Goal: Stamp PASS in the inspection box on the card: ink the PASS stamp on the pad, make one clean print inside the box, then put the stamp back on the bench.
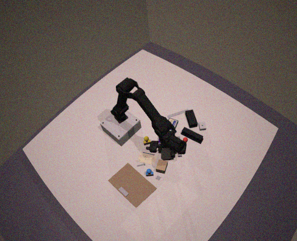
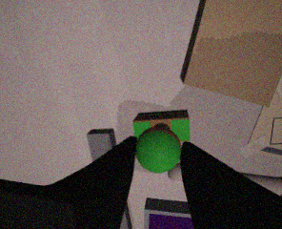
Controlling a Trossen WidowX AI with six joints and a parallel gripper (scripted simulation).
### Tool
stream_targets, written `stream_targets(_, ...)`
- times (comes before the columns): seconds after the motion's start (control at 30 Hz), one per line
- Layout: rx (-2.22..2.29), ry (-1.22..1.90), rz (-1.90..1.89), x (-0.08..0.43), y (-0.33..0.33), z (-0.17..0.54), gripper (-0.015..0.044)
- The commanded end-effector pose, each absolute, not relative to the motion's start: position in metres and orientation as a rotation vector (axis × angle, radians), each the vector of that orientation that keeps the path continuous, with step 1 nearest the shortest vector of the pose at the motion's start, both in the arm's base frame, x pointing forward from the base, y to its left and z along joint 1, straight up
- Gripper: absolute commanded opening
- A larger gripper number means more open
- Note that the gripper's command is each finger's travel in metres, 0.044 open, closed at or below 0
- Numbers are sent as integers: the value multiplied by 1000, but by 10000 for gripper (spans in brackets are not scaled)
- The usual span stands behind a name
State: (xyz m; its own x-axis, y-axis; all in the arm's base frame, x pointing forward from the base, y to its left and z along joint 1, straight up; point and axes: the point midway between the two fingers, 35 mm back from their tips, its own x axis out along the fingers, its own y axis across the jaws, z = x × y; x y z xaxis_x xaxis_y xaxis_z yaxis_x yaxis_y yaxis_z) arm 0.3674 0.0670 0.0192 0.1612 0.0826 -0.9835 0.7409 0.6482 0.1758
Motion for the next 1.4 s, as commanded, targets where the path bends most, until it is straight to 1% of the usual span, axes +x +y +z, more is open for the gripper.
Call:
stream_targets(0.0,770,1347,-542,368,67,20,131)
stream_targets(0.13,770,1347,-542,368,67,20,236)
stream_targets(0.17,770,1347,-542,368,67,20,250)
stream_targets(0.3,770,1347,-542,369,67,30,250)
stream_targets(0.47,770,1347,-547,368,67,112,250)
stream_targets(0.53,771,1347,-548,364,66,134,250)
stream_targets(1.37,769,1349,-543,363,66,136,250)
